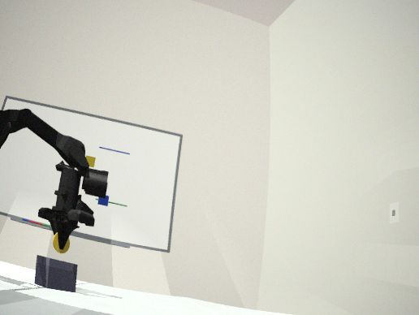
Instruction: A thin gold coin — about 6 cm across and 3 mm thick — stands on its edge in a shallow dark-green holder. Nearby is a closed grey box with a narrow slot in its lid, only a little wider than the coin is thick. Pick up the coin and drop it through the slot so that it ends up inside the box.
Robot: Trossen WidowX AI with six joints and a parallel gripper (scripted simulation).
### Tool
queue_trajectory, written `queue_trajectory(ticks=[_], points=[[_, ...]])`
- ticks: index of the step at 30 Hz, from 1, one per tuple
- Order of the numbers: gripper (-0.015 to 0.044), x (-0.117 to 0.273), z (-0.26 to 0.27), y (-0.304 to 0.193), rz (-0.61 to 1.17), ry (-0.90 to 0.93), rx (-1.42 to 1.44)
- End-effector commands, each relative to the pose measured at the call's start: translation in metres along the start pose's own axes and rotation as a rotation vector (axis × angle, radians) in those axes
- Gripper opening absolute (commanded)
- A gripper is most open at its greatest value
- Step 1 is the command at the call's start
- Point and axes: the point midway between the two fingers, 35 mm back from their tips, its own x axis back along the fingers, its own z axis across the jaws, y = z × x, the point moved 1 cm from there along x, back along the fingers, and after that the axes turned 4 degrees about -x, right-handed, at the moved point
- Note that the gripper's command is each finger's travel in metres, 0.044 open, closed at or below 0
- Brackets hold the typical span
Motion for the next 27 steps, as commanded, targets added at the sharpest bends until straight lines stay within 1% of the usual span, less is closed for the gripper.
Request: queue_trajectory(ticks=[1,27], points=[[0.0000,0.0011,-0.0061,-0.0093,-0.003,-0.009,0.003],[0.0000,0.0021,-0.0100,-0.0157,0.002,-0.001,0.006]])
